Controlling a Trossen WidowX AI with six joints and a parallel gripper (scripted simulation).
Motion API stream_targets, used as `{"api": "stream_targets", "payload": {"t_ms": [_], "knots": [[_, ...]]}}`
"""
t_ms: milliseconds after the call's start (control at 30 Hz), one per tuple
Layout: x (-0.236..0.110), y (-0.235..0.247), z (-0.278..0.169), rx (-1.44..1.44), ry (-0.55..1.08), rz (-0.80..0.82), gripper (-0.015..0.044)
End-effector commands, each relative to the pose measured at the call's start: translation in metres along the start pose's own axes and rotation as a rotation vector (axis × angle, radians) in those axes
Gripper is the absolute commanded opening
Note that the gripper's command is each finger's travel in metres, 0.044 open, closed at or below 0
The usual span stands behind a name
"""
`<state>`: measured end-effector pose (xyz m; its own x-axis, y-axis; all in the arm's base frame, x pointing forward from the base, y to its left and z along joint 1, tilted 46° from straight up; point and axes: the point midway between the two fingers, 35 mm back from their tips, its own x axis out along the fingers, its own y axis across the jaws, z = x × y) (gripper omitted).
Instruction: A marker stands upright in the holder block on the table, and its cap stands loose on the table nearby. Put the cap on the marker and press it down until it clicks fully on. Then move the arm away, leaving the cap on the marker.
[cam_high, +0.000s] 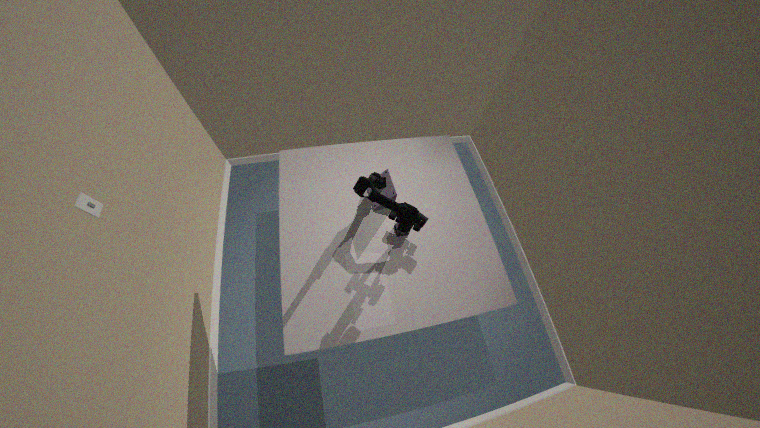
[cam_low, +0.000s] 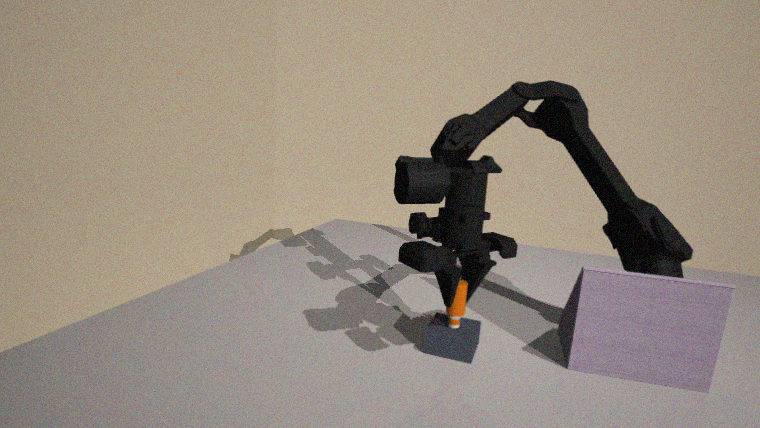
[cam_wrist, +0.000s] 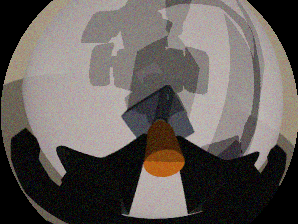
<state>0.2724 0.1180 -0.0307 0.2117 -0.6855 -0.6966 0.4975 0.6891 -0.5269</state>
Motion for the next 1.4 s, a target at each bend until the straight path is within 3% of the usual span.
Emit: {"api": "stream_targets", "payload": {"t_ms": [0,533,667,833,1033,1367], "knots": [[0.0,0.0,0.0,0.0,0.0,0.0,0.0026],[0.0,0.0,0.0,0.0,0.0,0.0,0.044],[-0.009,0.001,0.0,0.0,0.001,0.001,0.044],[-0.073,0.001,-0.001,-0.001,0.002,0.002,0.044],[-0.075,0.0,-0.001,-0.001,0.002,0.001,0.044],[-0.065,0.0,-0.005,-0.644,-0.003,0.0,0.0177]]}}
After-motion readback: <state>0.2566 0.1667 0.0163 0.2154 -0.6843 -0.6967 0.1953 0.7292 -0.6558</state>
